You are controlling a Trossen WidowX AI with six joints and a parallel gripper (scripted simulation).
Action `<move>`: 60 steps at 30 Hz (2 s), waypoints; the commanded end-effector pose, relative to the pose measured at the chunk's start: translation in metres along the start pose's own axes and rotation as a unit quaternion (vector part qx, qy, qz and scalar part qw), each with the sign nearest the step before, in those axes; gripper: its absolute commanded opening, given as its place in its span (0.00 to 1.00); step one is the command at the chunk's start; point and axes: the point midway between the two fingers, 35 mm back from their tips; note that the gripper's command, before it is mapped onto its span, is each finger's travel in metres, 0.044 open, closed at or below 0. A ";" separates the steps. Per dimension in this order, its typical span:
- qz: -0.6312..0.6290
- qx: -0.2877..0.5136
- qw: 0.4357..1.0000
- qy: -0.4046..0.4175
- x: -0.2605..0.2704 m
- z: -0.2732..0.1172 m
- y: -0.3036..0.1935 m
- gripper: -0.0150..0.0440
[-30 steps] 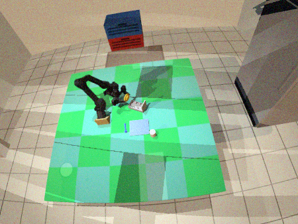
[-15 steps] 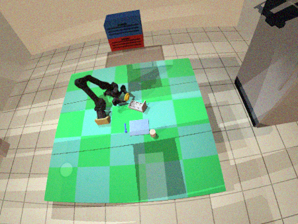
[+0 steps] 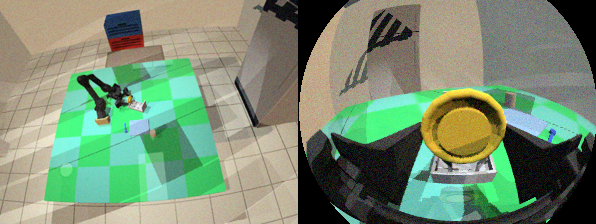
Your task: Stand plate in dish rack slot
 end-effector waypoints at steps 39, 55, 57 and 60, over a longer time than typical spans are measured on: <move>0.007 0.004 1.000 0.004 0.000 0.023 -0.017 0.43; 0.007 0.004 1.000 0.004 0.000 0.023 -0.017 0.93; 0.007 0.006 1.000 0.002 0.000 0.024 -0.012 0.93; 0.006 0.011 1.000 -0.007 0.000 0.030 0.014 0.93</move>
Point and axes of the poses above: the point midway between the two fingers, 35 mm back from their tips, its own z axis out along the fingers, its own x axis across the jaws, y = z × x, and after that the axes turned 10 degrees about -z, right-handed
